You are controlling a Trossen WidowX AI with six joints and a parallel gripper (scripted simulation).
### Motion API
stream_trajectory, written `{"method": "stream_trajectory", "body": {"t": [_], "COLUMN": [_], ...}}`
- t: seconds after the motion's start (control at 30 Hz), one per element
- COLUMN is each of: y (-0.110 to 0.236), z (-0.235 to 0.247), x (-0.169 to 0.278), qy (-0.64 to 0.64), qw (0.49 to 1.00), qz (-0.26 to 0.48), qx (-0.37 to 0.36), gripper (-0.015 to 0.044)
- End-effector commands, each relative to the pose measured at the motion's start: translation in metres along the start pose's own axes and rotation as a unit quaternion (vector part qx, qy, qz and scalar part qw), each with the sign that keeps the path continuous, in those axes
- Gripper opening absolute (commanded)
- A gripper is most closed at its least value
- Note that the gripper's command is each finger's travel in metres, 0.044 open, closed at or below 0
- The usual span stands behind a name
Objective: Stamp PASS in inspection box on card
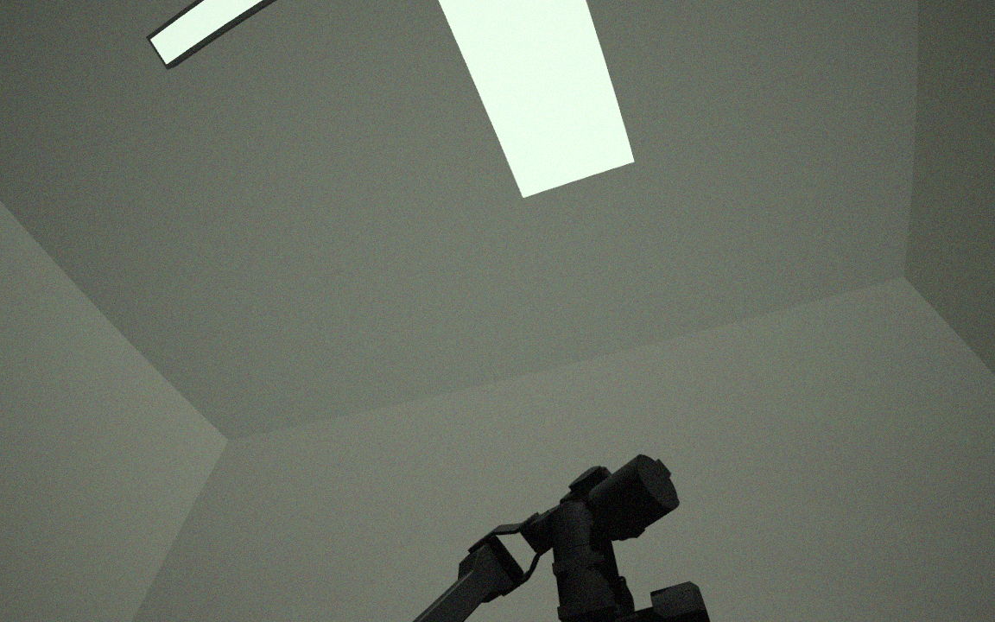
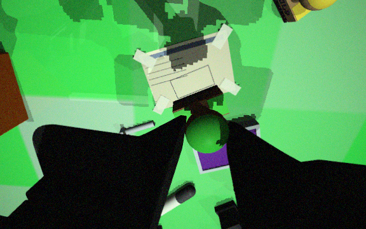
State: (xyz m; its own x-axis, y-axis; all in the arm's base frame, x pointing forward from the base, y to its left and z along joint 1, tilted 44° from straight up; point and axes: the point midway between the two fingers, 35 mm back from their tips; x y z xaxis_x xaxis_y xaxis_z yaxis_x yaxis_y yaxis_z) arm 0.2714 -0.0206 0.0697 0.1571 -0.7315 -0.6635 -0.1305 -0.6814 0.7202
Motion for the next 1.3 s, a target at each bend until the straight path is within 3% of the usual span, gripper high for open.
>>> {"method": "stream_trajectory", "body": {"t": [0.0, 1.27], "y": [-0.003, -0.028], "z": [0.000, 0.002], "x": [0.000, 0.000], "qy": [-0.001, 0.001], "qw": [1.000, 1.000], "qz": [-0.001, -0.002], "qx": [0.001, 0.003], "gripper": [0.0000, 0.0000]}}
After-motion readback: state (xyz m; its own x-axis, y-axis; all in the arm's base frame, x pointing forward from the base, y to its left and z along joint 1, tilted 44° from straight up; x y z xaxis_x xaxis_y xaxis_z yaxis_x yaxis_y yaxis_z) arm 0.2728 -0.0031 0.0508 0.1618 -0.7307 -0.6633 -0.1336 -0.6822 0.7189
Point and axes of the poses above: the point midway between the two fingers, 35 mm back from their tips, its own y axis back along the fingers, its own z axis across the jaws, x = y × z, and after that the axes turned 9 degrees about y, right-handed
